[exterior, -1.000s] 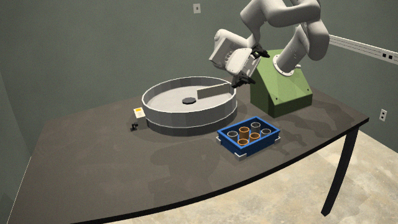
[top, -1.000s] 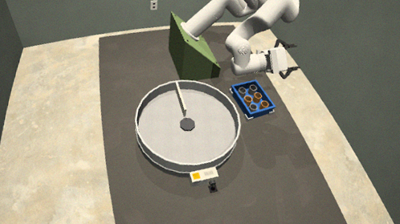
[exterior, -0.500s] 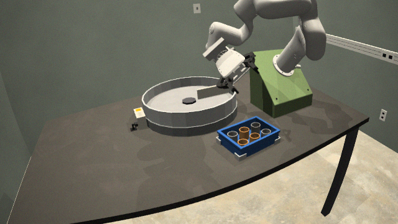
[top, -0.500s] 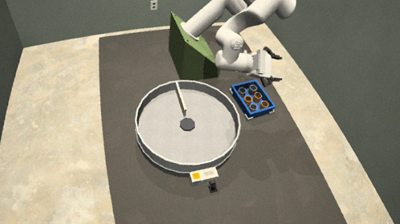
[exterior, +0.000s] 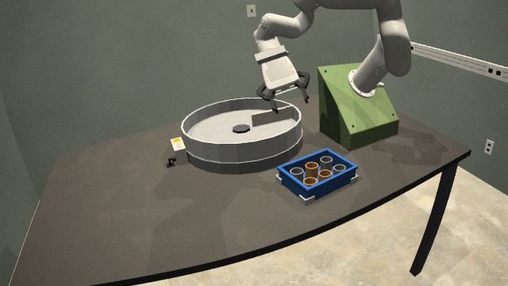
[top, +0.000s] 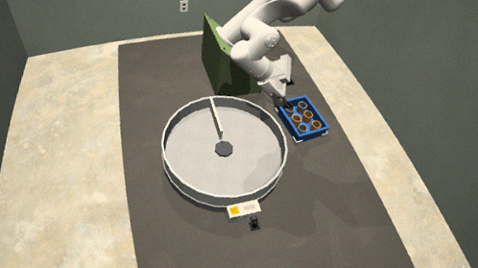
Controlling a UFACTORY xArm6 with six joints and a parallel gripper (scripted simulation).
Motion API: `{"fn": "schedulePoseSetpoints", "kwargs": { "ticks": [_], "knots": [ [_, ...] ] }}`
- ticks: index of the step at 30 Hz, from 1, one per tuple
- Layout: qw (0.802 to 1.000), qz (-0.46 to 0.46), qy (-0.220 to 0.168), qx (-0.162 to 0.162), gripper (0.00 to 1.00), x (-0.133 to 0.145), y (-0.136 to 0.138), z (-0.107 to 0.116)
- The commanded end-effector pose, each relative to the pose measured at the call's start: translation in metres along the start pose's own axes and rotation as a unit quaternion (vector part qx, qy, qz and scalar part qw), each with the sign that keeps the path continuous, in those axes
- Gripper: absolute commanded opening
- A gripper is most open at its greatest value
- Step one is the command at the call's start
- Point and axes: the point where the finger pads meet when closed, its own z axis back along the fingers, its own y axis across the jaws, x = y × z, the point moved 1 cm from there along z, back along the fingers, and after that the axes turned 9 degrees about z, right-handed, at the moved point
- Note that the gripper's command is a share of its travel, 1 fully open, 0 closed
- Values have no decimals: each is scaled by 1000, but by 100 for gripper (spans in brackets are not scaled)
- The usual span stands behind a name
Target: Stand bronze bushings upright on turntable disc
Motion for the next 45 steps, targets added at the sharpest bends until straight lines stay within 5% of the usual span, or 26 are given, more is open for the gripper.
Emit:
{"fn": "schedulePoseSetpoints", "kwargs": {
  "ticks": [1,3,5,7,13,18,34,35,45],
  "knots": [
    [992,65,-109,25,100,51,9,44],
    [992,65,-109,25,100,51,9,44],
    [973,117,-196,30,100,81,12,82],
    [972,119,-199,30,100,96,14,97],
    [923,198,-329,20,100,137,16,167],
    [894,232,-384,8,100,165,17,222],
    [890,236,-390,7,100,167,17,226],
    [890,236,-390,7,13,167,17,226],
    [890,236,-390,7,13,167,17,226]
  ]
}}
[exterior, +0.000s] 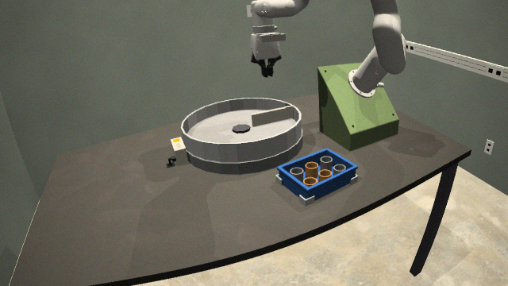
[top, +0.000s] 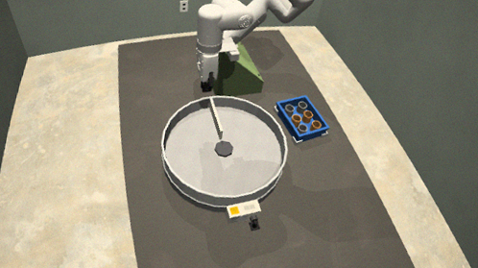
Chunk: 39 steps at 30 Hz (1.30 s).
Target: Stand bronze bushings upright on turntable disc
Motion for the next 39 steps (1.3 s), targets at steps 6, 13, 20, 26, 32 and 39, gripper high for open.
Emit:
{"fn": "schedulePoseSetpoints", "kwargs": {
  "ticks": [6,13,20,26,32,39],
  "knots": [
    [1000,0,-2,1,13,1,1,2],
    [1000,0,-2,1,13,1,1,2],
    [1000,0,-2,1,13,1,1,2],
    [1000,0,-2,1,17,1,1,2],
    [1000,0,-2,1,17,1,1,2],
    [1000,0,-2,1,17,1,1,2]
  ]
}}
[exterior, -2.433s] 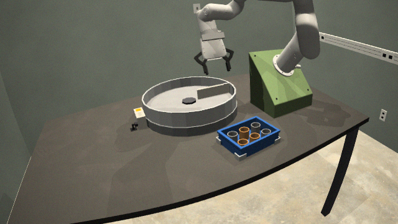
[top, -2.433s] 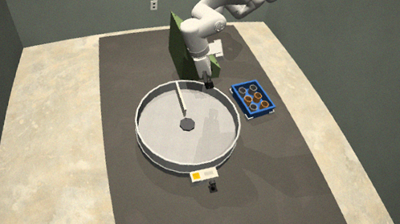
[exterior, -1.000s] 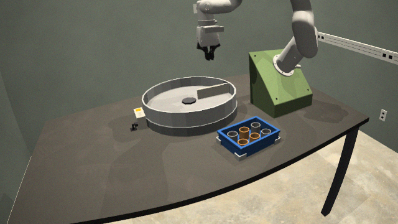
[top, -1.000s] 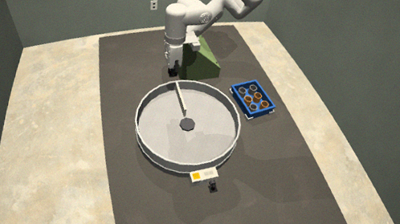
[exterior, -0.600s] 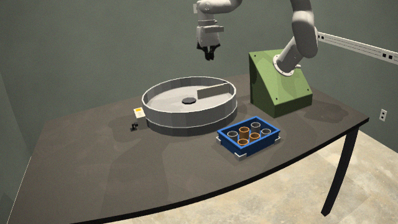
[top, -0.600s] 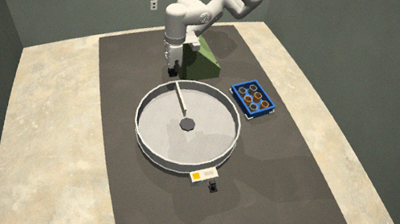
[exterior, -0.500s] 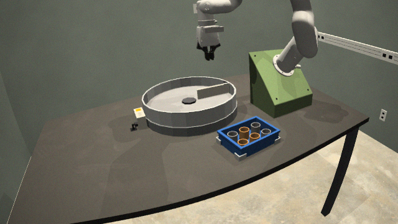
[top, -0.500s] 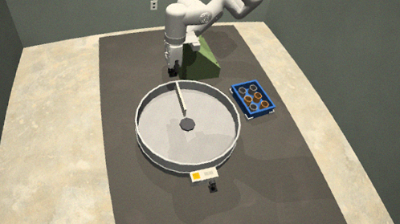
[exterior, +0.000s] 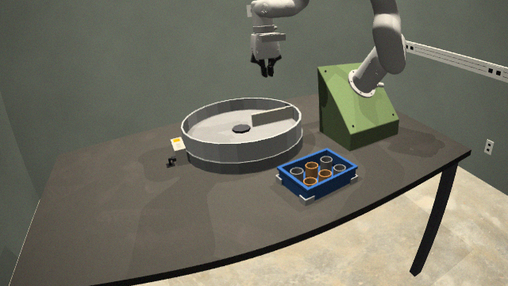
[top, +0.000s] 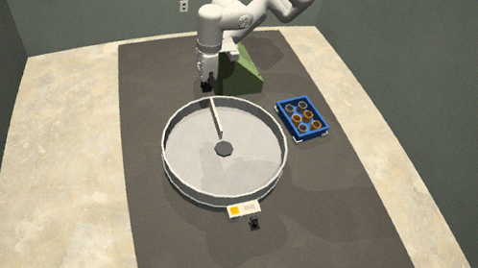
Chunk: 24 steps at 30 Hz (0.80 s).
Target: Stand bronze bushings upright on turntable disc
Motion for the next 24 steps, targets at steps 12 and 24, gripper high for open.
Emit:
{"fn": "schedulePoseSetpoints", "kwargs": {
  "ticks": [12,24],
  "knots": [
    [1000,0,-2,1,17,1,1,2],
    [1000,-1,-2,1,48,-1,1,1]
  ]
}}
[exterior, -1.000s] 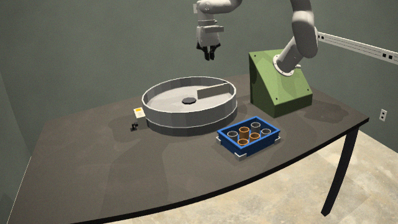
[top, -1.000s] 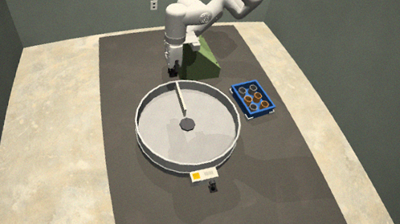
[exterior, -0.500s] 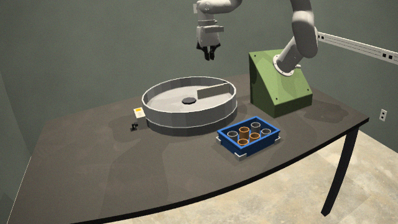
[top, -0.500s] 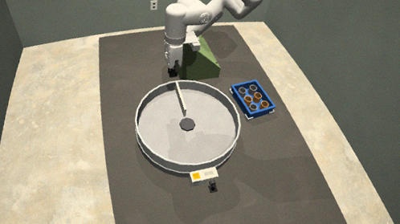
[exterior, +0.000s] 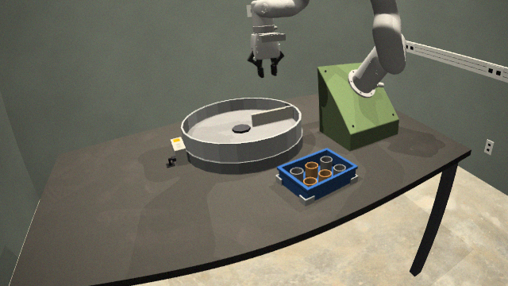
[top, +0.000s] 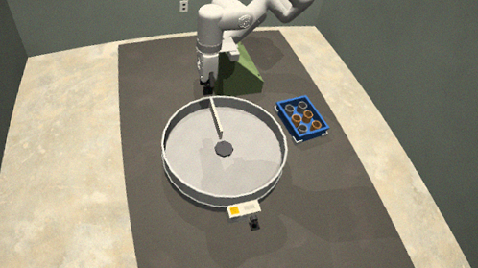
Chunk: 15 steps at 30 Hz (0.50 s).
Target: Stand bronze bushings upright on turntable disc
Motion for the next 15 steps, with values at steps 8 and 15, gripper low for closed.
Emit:
{"fn": "schedulePoseSetpoints", "kwargs": {
  "ticks": [8,15],
  "knots": [
    [1000,-31,-2,1,48,-27,9,-5],
    [997,-74,-2,1,48,-66,19,-15]
  ]
}}
